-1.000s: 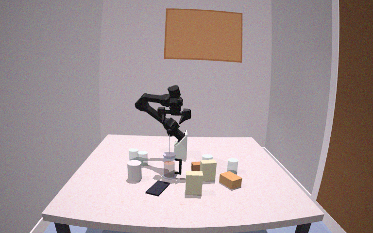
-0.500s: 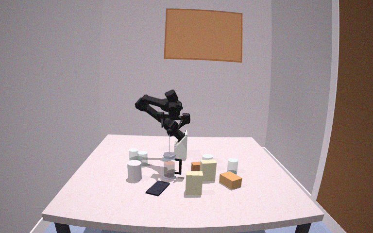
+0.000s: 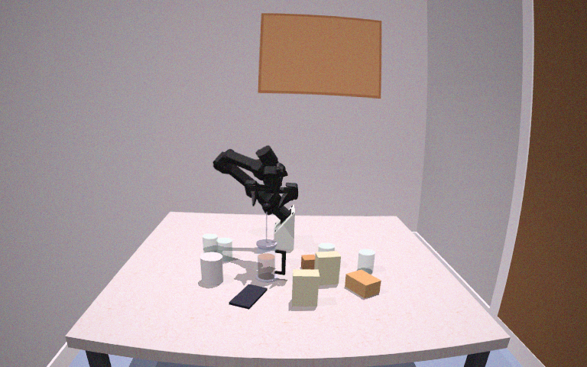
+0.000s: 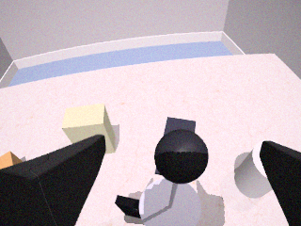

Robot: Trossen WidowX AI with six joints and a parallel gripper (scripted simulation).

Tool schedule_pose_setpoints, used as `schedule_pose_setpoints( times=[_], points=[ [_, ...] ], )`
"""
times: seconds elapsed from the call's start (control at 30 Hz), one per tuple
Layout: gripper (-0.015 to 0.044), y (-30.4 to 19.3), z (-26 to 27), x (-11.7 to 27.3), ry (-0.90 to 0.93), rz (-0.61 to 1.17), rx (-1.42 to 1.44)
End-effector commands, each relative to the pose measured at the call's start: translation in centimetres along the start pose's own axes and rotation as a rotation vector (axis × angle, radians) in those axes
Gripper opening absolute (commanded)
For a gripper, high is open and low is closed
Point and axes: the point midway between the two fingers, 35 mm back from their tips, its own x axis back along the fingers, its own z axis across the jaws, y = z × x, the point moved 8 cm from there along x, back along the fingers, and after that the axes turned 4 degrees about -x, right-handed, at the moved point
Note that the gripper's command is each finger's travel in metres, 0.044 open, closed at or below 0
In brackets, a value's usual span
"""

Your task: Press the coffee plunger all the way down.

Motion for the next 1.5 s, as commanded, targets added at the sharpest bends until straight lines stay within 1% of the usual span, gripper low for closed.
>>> schedule_pose_setpoints(
  times=[0.0,0.07,0.43,0.6,0.9,1.47],
  points=[
    [0.0440,-0.1,0.1,-0.4,0.003,0.000,0.010],
    [0.0440,-0.1,0.1,-0.4,0.003,-0.001,0.010],
    [0.0151,-0.1,0.1,-0.4,0.003,-0.001,0.010],
    [0.0122,-0.1,0.1,-0.4,0.003,-0.001,0.010],
    [0.0122,-0.3,0.1,-0.6,0.004,0.000,0.010],
    [0.0122,-2.4,0.4,-2.4,0.008,0.006,0.008]
  ],
)
